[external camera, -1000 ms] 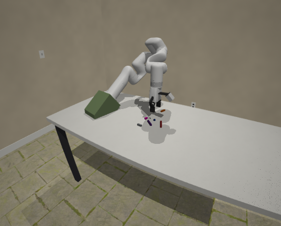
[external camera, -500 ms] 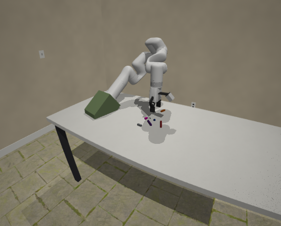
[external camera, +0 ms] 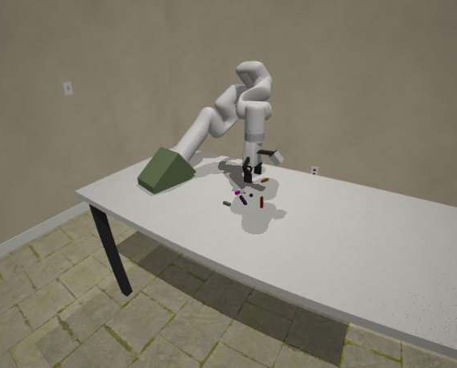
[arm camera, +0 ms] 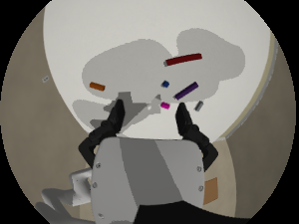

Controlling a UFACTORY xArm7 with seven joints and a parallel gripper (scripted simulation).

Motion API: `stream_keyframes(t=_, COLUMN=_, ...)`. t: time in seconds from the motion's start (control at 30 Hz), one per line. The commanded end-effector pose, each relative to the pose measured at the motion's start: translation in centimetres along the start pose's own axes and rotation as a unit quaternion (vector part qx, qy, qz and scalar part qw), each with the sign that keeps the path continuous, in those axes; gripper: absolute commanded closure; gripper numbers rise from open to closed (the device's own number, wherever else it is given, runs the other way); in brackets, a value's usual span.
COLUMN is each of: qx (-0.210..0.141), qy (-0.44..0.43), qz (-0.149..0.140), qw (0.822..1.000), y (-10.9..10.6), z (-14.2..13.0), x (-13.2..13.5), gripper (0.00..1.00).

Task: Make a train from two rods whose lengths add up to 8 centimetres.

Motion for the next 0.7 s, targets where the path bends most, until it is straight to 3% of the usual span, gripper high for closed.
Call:
stream_keyframes(t=0.0, qx=0.002, qy=0.0, qz=-0.001, qw=1.0, y=-0.17, z=0.07, x=0.05, gripper=0.0)
stream_keyframes(t=0.47, qx=0.002, qy=-0.005, qz=-0.001, qw=1.0, y=-0.17, z=0.07, x=0.03, gripper=0.0)
stream_keyframes(t=0.67, qx=0.002, qy=-0.068, qz=-0.001, qw=0.998, y=-0.17, z=0.05, x=-0.19, gripper=0.0)
Point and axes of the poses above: the point where the finger pads meet when closed, its own y axis out along the fingers, its own x axis across the jaws, z = x × y, the point moved 10 cm from there along -y, back along the fingers, and after that the axes turned 7 degrees about y, right-handed, at the moved point
